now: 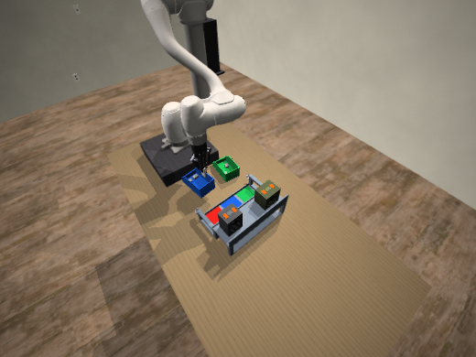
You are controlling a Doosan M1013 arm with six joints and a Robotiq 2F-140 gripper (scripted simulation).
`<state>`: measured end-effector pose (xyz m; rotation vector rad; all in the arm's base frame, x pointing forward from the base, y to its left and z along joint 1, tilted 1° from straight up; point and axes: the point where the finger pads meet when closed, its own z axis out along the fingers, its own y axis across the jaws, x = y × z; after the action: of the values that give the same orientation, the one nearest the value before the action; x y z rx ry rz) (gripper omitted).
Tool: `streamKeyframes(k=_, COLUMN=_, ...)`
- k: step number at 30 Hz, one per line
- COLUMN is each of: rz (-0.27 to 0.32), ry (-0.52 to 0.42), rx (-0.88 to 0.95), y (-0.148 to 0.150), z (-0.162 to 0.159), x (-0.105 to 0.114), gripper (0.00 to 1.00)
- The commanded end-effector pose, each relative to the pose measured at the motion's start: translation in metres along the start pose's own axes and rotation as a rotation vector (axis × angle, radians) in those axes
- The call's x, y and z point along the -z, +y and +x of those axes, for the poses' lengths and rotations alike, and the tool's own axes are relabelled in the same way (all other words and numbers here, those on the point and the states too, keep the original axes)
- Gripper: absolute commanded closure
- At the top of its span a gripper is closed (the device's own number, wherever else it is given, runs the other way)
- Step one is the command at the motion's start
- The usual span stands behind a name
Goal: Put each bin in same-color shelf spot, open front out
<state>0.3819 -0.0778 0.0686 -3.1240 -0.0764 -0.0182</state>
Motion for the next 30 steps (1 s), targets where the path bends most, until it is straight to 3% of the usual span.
streamKeyframes(k=1, rz=0.0, ry=0.0, rx=0.0, y=0.0, z=0.0, x=0.0012, gripper=0.9)
streamKeyframes(k=30, rz=0.0, ry=0.0, rx=0.0, y=0.0, z=0.0, x=0.0044, gripper=0.9)
